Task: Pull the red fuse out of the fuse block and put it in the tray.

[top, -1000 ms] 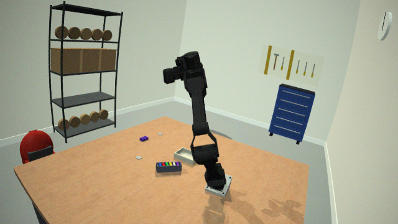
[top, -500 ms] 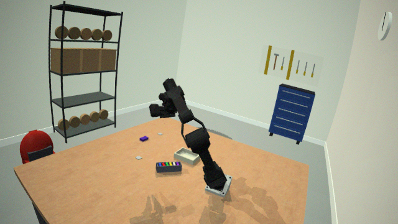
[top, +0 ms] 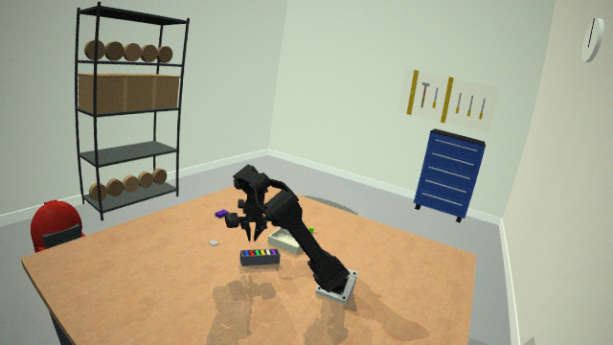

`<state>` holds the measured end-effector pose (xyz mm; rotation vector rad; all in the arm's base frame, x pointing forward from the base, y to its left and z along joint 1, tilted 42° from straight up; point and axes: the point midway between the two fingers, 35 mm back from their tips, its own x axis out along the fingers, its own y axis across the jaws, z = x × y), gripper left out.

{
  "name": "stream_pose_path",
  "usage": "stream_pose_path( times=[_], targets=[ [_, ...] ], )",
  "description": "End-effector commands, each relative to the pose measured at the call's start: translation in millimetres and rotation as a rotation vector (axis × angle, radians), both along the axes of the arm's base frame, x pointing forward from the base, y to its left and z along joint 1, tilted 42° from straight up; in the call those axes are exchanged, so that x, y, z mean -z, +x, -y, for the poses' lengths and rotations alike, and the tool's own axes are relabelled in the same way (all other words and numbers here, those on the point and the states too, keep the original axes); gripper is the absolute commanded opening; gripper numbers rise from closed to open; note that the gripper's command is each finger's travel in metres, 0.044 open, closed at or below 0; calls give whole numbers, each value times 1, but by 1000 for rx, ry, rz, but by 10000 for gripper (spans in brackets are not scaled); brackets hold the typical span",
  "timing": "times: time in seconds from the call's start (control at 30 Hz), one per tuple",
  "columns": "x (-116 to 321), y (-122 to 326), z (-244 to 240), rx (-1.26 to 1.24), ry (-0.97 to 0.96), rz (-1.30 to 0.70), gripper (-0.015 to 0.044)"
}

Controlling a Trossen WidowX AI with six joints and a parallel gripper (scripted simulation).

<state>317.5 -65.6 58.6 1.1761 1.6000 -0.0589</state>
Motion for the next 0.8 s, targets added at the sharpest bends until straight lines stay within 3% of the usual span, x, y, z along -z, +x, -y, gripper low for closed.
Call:
stream_pose_path(
  times=[0.0,0.77],
  targets=[
    [0,-8,-9,-5,25,-36,73],
    [12,-8,-21,-5,25,-36,73]
  ],
)
